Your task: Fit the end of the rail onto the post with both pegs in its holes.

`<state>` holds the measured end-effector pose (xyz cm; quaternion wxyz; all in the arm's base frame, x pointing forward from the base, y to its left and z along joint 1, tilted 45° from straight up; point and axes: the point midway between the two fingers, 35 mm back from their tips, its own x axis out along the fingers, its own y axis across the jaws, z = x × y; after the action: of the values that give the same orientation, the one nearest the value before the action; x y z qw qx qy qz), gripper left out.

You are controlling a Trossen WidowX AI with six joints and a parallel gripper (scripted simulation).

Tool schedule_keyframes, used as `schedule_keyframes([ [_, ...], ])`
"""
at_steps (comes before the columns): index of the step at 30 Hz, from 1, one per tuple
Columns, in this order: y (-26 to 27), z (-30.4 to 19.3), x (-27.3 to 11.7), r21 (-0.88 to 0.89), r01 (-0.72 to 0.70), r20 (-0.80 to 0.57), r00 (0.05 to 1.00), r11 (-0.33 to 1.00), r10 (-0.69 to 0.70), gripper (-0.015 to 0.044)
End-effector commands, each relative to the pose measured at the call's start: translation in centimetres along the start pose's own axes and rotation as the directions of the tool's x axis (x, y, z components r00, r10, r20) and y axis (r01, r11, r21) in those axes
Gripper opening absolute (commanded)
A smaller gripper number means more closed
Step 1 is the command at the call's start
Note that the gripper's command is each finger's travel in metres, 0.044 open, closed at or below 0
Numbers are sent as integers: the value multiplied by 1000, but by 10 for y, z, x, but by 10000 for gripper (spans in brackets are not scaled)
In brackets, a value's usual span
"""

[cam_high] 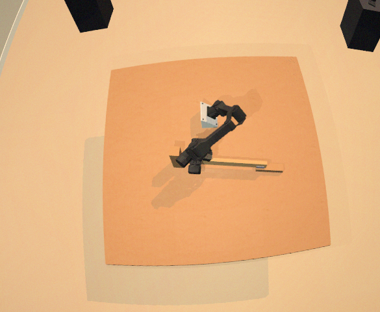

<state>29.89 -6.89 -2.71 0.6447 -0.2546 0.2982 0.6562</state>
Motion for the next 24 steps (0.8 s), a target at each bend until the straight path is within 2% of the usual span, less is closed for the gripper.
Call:
schedule_keyframes([
  [1, -3, 1, -4, -2, 10, -5, 1000, 1000, -10, 0],
  [24, -3, -3, -5, -2, 10, -5, 1000, 1000, -10, 0],
])
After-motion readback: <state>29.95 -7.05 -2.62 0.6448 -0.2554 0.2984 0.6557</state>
